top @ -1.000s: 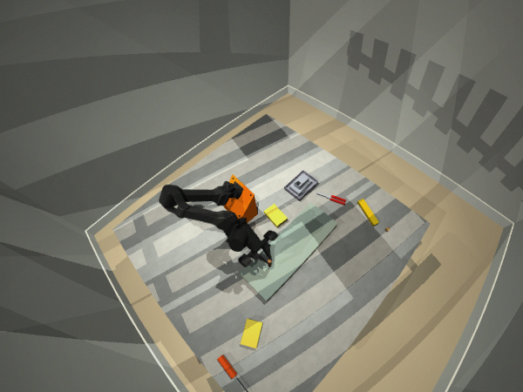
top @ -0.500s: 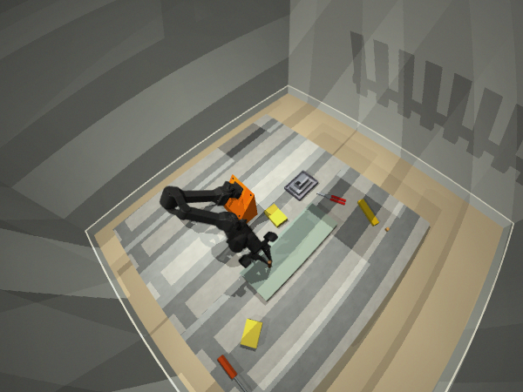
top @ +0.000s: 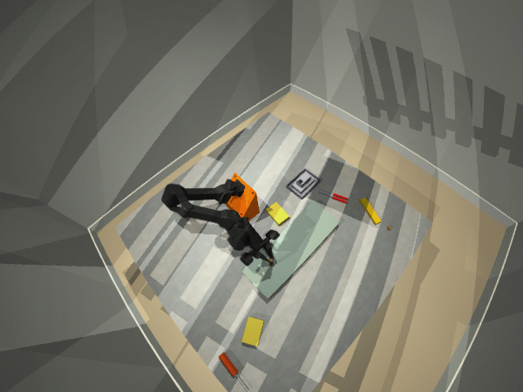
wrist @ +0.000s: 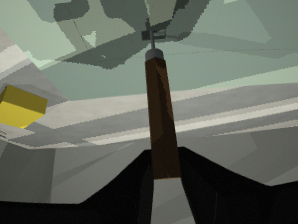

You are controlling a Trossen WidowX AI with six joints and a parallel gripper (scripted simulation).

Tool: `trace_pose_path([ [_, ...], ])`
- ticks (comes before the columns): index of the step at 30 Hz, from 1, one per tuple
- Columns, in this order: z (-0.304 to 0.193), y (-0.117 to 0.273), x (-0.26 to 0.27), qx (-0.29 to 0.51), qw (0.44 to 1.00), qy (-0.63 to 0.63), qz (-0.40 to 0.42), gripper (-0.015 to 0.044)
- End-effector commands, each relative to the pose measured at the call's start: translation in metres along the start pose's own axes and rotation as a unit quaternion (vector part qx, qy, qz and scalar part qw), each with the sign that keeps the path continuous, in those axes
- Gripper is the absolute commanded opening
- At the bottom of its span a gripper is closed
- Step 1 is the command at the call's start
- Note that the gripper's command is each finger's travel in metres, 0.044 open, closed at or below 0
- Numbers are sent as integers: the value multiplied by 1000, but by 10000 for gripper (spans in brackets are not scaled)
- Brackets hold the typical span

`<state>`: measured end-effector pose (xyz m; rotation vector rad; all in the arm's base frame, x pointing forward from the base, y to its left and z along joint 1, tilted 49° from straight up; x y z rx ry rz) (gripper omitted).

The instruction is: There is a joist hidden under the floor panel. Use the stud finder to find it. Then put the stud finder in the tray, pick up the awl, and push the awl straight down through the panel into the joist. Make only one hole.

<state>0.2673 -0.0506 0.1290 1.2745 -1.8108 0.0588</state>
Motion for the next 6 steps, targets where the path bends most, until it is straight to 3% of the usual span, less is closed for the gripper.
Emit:
trace_pose_path([
  [1, 0, 0, 0, 0, 1000, 0, 0, 0],
  [6, 0, 0, 0, 0, 1000, 0, 0, 0],
])
Point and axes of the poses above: the point midway between the two fingers, 35 mm back from their tips, its own y axis back along the fingers, its own x axis across the jaws, z = x × y, the point moved 9 cm from there along y, back along the fingers, and after that the axes turned 8 degrees about -y, right-handed, at the moved point
